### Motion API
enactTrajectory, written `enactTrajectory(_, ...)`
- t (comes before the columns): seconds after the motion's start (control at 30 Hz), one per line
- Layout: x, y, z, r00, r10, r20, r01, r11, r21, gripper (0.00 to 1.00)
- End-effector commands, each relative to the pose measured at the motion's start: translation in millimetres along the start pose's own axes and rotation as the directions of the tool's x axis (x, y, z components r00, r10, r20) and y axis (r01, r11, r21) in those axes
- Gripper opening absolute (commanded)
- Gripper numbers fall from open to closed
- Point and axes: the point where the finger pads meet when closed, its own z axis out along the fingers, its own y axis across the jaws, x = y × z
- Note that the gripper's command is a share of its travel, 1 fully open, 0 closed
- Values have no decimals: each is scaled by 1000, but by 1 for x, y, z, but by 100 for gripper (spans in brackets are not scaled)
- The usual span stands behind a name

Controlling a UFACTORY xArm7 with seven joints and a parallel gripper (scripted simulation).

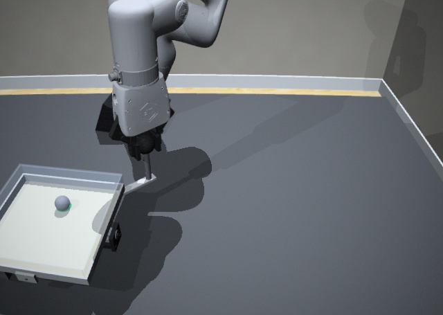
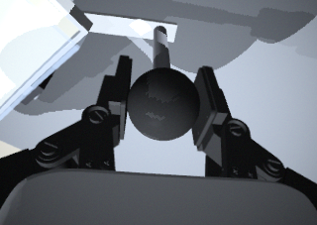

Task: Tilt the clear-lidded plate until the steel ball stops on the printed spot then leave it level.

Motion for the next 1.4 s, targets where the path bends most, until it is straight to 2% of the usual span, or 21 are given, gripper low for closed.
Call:
enactTrajectory(0.0, -2, -1, -2, 1000, -1, 4, 1, 1000, 4, 0)
enactTrajectory(1.17, -1, -1, -1, 1000, -1, 4, 1, 1000, 4, 0)
enactTrajectory(1.2, -1, -1, -1, 1000, -1, 4, 1, 1000, 4, 61)
enactTrajectory(1.37, -1, -1, -1, 1000, -1, 4, 1, 1000, 4, 61)
